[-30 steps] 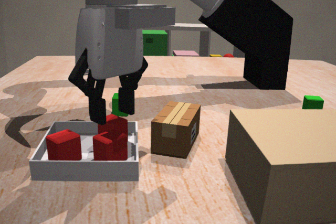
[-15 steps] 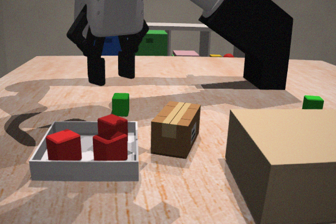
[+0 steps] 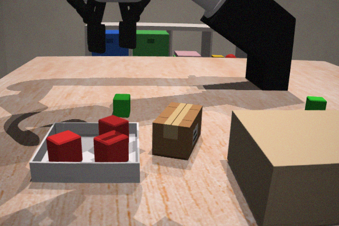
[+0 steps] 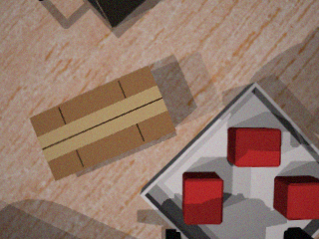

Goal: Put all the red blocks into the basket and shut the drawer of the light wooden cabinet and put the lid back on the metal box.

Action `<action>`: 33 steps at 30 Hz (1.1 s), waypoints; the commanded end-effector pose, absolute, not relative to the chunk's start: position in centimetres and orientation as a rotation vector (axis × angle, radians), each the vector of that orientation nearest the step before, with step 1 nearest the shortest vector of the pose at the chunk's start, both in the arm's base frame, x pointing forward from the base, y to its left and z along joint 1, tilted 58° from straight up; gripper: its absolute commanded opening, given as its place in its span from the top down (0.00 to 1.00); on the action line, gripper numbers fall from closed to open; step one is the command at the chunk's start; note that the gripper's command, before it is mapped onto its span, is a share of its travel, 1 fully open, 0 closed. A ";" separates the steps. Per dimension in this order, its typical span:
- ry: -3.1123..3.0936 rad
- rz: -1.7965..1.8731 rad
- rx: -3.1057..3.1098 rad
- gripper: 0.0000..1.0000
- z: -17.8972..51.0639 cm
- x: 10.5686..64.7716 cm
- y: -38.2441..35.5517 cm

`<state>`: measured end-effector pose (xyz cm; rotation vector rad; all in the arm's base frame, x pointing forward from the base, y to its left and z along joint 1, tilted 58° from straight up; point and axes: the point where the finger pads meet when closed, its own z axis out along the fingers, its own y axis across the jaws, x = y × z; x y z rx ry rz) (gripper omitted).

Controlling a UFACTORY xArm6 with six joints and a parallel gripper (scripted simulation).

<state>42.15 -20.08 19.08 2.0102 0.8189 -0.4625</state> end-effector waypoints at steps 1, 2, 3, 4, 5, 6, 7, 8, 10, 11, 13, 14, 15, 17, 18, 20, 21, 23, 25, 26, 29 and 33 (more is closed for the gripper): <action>0.818 -0.460 2.009 0.41 19.7 42.2 -19.2; 0.818 -0.460 2.009 0.41 19.7 42.2 -19.1; 0.818 -0.460 2.009 0.41 19.8 42.2 -19.1; 0.818 -0.460 2.009 0.41 19.8 42.2 -19.1; 0.818 -0.460 2.009 0.41 19.8 42.2 -19.0; 0.818 -0.460 2.009 0.41 19.8 42.2 -19.0; 0.818 -0.460 2.009 0.41 19.8 42.2 -19.0; 0.818 -0.460 2.009 0.41 19.8 42.2 -19.0; 0.818 -0.460 2.009 0.41 19.8 42.2 -19.0; 0.821 -0.461 2.009 0.41 19.8 42.3 -19.0; 0.866 -0.482 1.998 0.41 18.6 42.8 -18.2; 0.918 -0.508 1.983 0.41 17.3 43.4 -17.3; 0.988 -0.543 1.961 0.41 15.5 44.1 -16.1; 1.142 -0.622 1.902 0.41 13.4 44.4 -14.7; 1.165 -0.636 1.889 0.41 12.8 44.3 -14.3; 1.240 -0.678 1.848 0.41 11.0 44.1 -13.2; 1.284 -0.703 1.824 0.41 10.1 44.0 -12.6; 1.369 -0.752 1.773 0.41 8.3 43.8 -11.5; 1.450 -0.799 1.723 0.41 6.6 43.8 -10.5; 1.450 -0.799 1.723 0.41 6.6 43.8 -10.5; 1.569 -0.871 1.643 0.41 3.3 43.8 -8.4; 1.569 -0.871 1.643 0.41 0.3 44.1 -6.6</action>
